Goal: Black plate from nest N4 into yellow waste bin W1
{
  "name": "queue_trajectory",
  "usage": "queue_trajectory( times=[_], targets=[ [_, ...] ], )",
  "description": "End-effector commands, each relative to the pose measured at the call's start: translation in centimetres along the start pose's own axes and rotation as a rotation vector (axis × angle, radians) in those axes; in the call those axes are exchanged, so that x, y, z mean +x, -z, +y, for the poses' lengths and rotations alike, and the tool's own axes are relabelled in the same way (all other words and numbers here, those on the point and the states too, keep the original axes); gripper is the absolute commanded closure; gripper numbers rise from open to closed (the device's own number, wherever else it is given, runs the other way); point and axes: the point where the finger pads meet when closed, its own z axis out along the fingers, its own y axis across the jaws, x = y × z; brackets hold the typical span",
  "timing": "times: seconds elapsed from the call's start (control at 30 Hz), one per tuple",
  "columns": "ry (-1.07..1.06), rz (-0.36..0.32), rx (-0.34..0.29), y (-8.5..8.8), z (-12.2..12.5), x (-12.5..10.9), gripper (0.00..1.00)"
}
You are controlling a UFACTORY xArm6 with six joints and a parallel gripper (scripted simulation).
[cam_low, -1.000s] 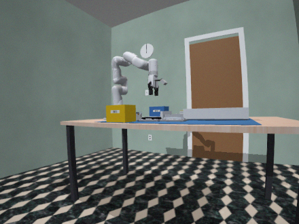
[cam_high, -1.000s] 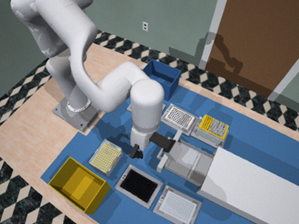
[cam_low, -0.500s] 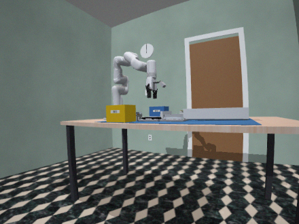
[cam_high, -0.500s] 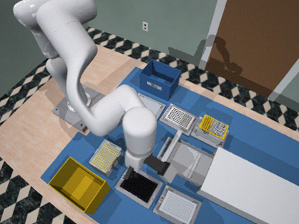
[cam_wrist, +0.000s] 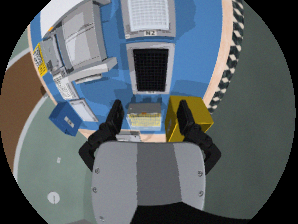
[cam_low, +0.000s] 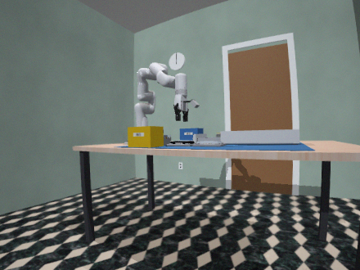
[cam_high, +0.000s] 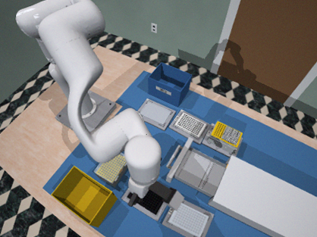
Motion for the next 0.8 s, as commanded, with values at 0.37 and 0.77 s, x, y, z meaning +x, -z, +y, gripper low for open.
queue_trajectory(
  times=[0.37,0.77],
  targets=[
    [0.000,0.004,-0.001,-0.3,0.1,0.2,0.00],
    [0.000,0.004,-0.001,-2.3,0.1,0.2,0.00]
  ],
)
